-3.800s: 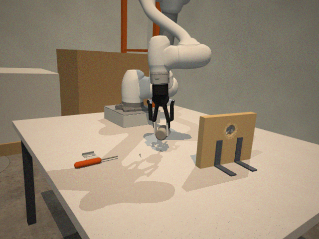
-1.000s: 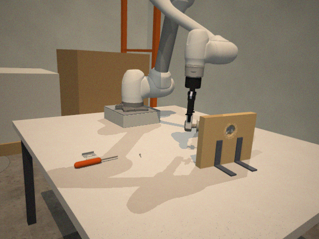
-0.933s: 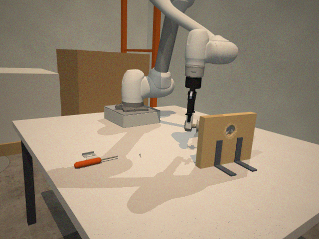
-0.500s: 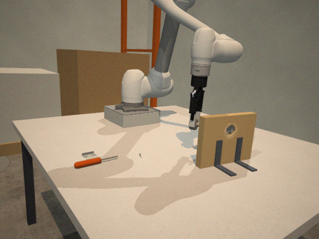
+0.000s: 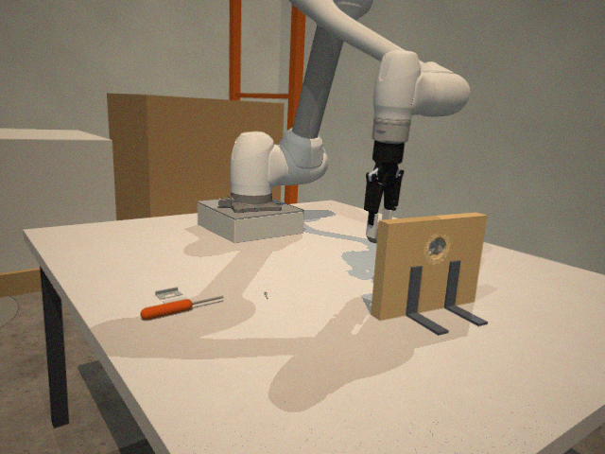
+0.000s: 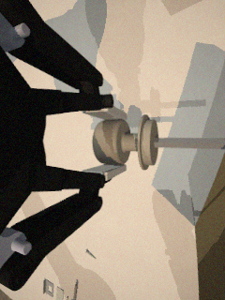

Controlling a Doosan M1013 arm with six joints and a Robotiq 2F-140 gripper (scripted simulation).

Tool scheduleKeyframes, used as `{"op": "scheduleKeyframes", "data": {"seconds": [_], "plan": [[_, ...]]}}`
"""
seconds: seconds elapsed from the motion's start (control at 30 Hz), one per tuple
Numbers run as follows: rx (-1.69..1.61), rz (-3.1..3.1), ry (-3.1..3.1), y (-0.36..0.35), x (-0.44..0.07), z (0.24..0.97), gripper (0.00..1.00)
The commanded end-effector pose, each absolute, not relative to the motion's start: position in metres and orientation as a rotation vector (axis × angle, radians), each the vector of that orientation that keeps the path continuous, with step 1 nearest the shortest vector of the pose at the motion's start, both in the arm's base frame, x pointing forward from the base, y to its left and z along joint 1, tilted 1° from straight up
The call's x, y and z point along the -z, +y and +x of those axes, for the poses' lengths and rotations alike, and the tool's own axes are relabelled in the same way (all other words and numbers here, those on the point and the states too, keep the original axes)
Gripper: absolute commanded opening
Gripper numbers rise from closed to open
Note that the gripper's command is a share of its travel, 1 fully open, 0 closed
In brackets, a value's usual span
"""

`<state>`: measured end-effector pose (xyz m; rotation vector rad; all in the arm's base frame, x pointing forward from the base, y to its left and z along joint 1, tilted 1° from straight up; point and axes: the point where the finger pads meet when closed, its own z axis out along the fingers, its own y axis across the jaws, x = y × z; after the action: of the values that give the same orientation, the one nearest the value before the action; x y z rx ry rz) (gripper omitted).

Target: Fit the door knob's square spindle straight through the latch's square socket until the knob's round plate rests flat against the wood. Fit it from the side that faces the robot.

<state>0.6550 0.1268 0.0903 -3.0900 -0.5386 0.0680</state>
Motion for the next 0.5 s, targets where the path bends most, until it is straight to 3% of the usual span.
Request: {"op": "scheduleKeyframes", "data": {"seconds": [0.0,0.27,0.47], "plan": [[-0.07,-3.094,-0.522,0.129,-0.091,0.655,0.42],[-0.096,-3.129,-0.077,0.138,-0.093,0.657,0.42],[-0.096,-3.129,-0.077,0.157,-0.098,0.66,0.42]]}}
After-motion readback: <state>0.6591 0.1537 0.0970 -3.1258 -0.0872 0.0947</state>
